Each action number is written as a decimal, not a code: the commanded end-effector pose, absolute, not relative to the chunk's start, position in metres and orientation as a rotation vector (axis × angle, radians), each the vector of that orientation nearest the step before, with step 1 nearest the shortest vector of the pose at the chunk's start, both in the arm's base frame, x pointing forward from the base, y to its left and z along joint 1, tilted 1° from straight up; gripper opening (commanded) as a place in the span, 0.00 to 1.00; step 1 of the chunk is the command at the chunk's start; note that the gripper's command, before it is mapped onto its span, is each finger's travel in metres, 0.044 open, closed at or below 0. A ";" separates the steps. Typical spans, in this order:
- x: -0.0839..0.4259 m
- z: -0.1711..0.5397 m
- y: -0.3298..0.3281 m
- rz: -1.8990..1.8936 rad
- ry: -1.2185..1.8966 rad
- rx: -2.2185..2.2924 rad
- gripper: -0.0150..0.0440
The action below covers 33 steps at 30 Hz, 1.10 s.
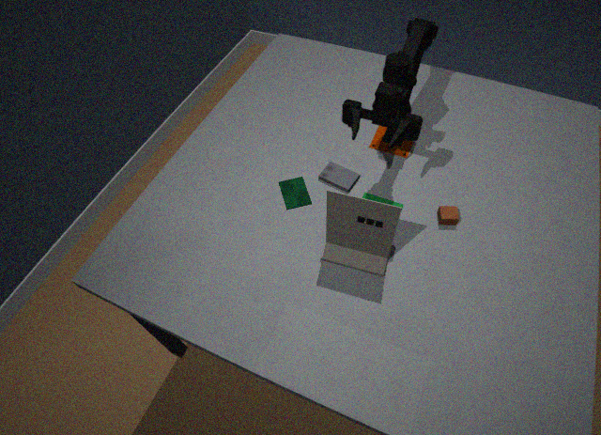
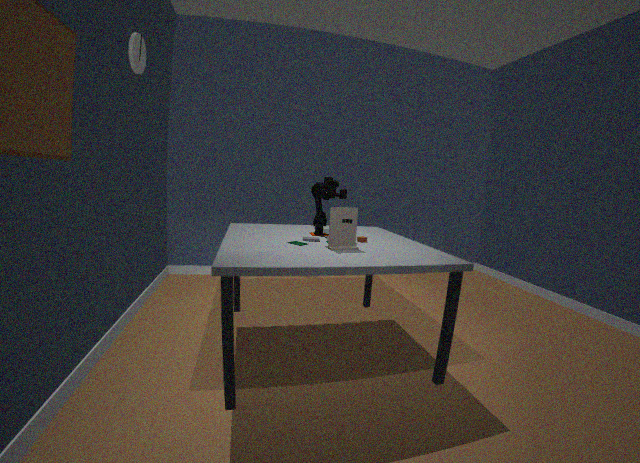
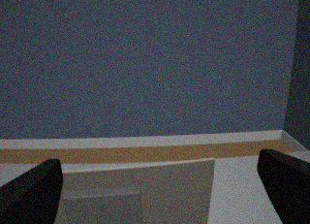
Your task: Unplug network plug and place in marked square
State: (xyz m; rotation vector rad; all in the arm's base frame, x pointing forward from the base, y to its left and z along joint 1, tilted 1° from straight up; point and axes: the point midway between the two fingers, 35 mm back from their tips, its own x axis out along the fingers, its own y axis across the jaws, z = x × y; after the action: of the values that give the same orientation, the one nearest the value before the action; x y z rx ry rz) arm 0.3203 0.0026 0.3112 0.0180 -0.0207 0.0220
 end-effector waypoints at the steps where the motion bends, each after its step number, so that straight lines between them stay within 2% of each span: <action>1: 0.321 0.311 0.003 0.023 -0.021 0.024 0.89; 9: 0.329 0.284 0.002 0.080 -0.012 0.276 0.53; 10: 0.330 0.280 0.002 0.088 -0.009 0.311 0.52; 33: 0.320 0.200 -0.001 0.242 0.122 1.098 0.52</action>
State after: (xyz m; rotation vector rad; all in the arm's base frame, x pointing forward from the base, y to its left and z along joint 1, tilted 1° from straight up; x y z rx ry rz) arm 0.3254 -0.0010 0.2133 0.9722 0.0866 0.2220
